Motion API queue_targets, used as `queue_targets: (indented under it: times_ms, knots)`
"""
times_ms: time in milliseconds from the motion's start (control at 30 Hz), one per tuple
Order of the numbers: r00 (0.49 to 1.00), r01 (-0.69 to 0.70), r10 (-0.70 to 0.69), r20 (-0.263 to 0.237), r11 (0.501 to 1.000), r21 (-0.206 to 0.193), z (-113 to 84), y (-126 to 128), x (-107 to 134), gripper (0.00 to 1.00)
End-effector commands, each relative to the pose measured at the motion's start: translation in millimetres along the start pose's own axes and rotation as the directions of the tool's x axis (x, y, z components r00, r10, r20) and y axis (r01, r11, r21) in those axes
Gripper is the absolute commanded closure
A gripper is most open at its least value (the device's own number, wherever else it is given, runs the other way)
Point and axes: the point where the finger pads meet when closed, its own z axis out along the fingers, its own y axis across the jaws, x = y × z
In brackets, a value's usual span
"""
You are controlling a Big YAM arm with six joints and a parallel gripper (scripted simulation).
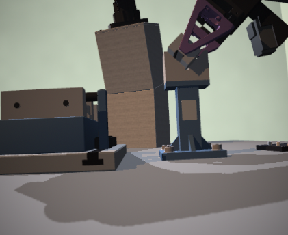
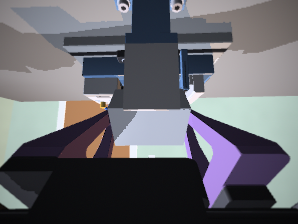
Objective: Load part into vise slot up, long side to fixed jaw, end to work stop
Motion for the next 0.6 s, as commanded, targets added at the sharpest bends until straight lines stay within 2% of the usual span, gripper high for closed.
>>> queue_targets:
  times_ms: [0,567]
  knots:
    - [1.0,-0.014,0.014,0.002,1.0,0.008,0.6,-11.7,1.5,1.0]
    - [1.0,-0.016,0.016,0.003,1.0,0.011,-0.4,-12.2,2.0,1.0]
